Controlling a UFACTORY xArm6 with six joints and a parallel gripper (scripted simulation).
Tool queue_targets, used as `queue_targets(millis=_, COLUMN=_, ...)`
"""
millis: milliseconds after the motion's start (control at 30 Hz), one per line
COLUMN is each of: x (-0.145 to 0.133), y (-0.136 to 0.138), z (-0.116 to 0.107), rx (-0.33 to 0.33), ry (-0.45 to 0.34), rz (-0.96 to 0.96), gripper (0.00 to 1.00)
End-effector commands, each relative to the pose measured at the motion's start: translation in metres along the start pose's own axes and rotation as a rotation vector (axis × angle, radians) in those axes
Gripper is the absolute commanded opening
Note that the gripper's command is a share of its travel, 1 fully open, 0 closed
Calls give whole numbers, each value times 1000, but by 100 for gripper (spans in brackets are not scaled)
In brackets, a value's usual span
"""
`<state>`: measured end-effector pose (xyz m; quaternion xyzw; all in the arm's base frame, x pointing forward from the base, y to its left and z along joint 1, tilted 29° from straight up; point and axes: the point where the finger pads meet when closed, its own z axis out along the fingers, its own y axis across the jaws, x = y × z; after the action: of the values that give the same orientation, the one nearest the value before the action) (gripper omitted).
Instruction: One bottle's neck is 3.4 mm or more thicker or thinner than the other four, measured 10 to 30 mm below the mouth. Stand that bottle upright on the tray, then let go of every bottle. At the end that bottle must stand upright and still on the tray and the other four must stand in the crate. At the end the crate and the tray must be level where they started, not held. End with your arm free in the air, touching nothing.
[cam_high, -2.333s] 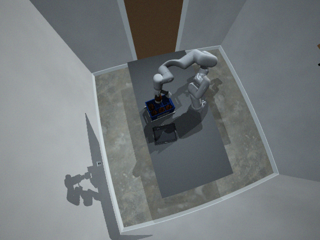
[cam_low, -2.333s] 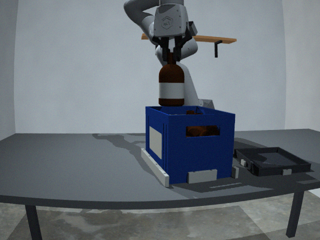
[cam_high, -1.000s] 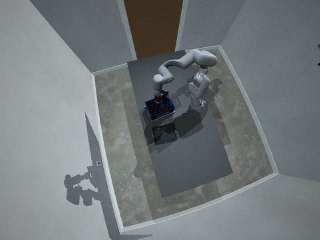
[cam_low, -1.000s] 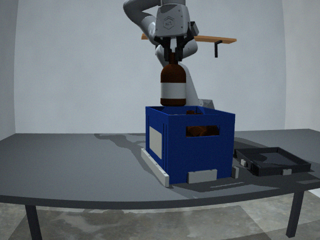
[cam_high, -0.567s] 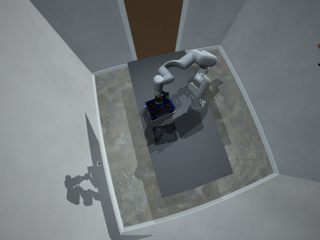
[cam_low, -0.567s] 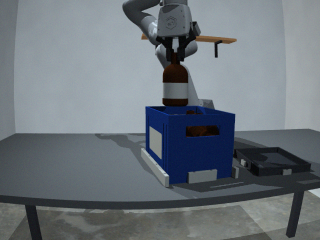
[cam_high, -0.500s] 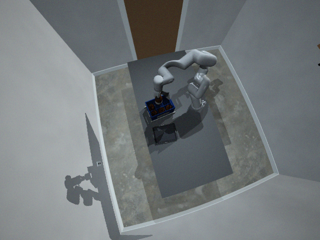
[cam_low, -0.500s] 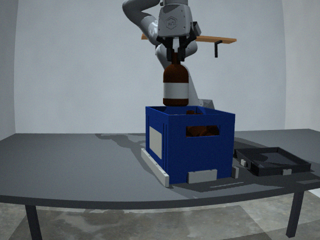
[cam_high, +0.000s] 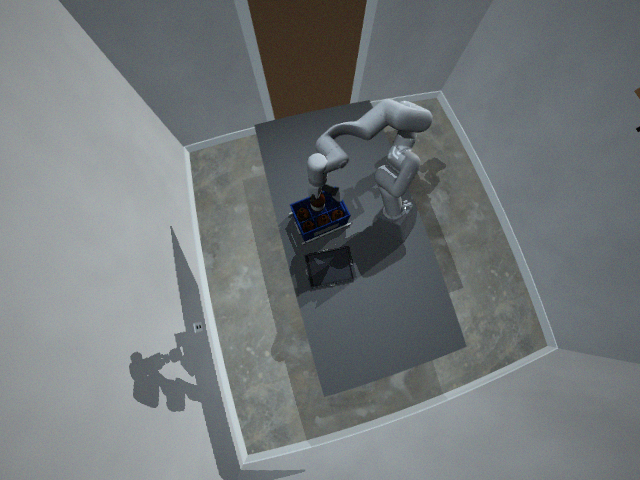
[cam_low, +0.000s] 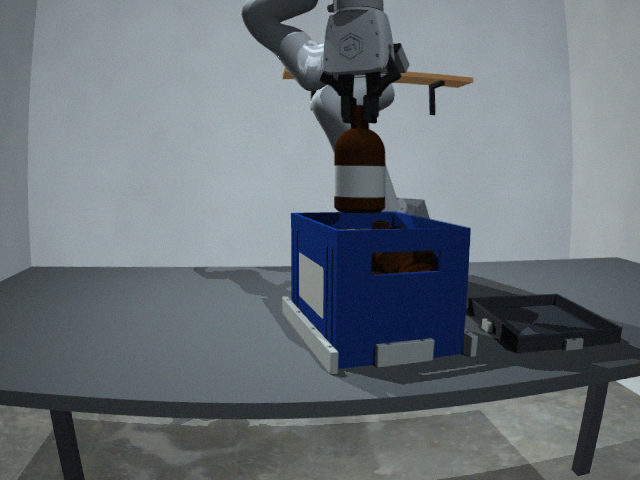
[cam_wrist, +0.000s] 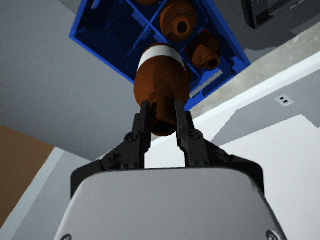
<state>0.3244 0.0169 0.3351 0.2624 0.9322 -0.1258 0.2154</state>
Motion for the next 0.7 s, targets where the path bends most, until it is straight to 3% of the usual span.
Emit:
queue_targets(millis=0, x=1, y=4, z=-1, rx=-3, ry=-2, rz=1, gripper=0)
queue_targets(millis=667, x=14, y=23, z=-1, rx=-3, ry=-2, rz=1, gripper=0)
